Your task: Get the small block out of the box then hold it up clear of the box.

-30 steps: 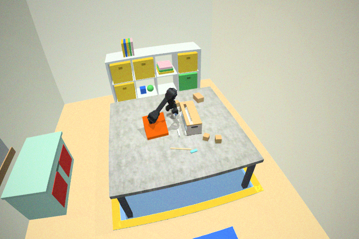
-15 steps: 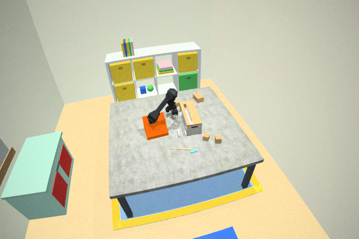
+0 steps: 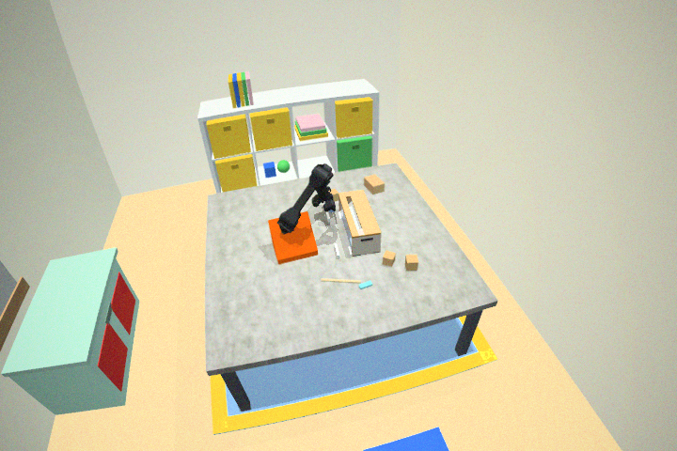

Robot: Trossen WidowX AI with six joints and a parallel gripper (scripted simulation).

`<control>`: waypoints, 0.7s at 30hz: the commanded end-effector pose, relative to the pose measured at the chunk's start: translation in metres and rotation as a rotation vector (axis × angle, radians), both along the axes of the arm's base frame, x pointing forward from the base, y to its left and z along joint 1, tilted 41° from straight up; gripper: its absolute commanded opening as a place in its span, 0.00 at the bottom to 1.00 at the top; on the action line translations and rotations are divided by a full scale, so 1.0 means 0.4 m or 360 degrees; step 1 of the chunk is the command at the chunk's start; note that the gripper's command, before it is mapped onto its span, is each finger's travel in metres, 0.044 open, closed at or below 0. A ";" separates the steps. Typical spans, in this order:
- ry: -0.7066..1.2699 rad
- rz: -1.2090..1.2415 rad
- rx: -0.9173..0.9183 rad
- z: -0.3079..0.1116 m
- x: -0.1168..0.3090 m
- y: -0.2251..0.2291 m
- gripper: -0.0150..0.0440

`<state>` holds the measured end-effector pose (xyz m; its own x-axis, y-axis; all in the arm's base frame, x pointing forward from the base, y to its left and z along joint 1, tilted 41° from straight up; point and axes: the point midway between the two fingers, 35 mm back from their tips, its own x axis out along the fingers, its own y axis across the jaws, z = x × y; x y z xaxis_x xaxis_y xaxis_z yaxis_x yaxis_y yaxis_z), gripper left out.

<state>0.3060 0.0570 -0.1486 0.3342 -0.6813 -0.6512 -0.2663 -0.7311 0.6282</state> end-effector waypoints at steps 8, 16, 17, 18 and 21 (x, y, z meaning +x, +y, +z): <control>0.0037 0.0032 0.0003 0.067 -0.003 0.050 0.25; 0.0165 0.0204 0.0025 0.138 -0.024 0.077 0.25; 0.0180 0.0226 0.0027 0.146 -0.027 0.080 0.25; 0.0196 0.0248 0.0030 0.155 -0.030 0.082 0.25; 0.0241 0.0316 0.0036 0.179 -0.041 0.090 0.25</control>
<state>0.2952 0.0902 -0.0864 0.3543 -0.6151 -0.7044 -0.0757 -0.7696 0.6340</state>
